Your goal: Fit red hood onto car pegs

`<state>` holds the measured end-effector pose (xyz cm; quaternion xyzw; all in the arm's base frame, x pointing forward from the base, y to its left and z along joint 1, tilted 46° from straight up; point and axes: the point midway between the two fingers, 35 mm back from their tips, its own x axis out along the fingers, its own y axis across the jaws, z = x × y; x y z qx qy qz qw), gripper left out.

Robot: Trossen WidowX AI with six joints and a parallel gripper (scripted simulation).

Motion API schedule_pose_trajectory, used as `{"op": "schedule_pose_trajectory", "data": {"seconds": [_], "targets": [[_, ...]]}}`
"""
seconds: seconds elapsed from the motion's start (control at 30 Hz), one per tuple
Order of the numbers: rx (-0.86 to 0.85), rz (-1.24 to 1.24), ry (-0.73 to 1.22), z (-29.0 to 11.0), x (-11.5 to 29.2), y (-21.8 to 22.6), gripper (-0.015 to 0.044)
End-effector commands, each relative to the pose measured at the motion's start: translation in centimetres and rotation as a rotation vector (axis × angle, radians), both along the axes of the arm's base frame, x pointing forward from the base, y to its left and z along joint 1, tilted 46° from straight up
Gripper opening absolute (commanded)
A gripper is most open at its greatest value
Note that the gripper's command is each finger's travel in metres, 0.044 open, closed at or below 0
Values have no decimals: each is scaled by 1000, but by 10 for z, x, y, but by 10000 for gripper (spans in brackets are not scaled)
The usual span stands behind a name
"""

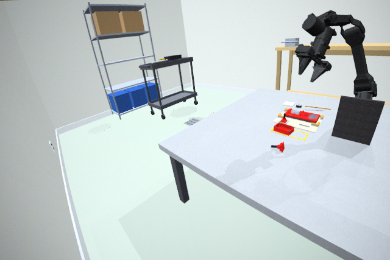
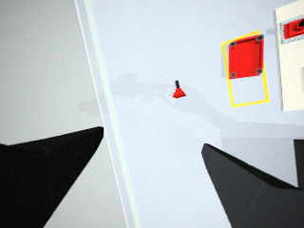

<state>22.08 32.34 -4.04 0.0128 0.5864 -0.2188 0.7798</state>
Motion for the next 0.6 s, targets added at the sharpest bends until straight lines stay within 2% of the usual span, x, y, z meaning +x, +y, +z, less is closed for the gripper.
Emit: {"op": "schedule_pose_trajectory", "data": {"seconds": [0.0, 0.3, 0.57], "targets": [[-111, 24, 21, -20, 42, -49, 440], [-330, 52, 148, -57, 97, -166, 440], [-472, 88, 297, -78, 116, -262, 440]]}}
